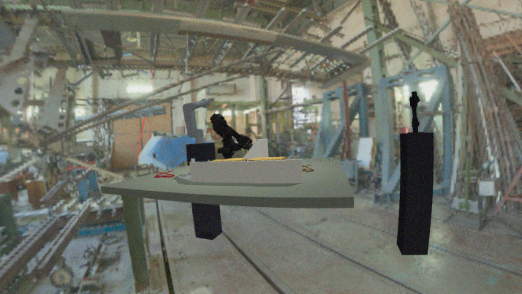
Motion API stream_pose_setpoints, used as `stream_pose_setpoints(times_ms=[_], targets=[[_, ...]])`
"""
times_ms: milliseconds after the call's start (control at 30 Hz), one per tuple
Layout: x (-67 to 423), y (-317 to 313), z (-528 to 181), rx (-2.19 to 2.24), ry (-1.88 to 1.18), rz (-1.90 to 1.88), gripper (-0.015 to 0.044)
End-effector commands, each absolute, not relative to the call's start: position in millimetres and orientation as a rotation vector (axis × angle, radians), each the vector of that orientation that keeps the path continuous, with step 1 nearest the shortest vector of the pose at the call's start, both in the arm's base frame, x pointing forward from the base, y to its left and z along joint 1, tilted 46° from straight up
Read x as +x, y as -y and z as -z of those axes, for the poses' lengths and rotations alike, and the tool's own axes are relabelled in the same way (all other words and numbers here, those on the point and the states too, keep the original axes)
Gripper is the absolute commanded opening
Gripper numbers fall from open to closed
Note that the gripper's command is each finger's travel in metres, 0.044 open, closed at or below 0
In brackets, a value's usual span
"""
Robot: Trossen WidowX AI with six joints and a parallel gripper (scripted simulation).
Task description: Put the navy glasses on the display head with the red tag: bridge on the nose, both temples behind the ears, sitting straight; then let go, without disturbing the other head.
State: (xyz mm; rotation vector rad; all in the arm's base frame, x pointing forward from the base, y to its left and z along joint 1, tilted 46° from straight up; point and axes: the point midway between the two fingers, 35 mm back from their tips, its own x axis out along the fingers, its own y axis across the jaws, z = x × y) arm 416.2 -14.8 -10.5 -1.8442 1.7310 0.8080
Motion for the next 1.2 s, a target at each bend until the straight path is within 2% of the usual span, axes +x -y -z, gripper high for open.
stream_pose_setpoints(times_ms=[0, 1167], targets=[[419.6, 16.2, 12.6, -1.848, -1.739, -0.813, 0.0], [420.8, 20.7, 17.4, -1.849, -1.739, -0.813, 0.0]])
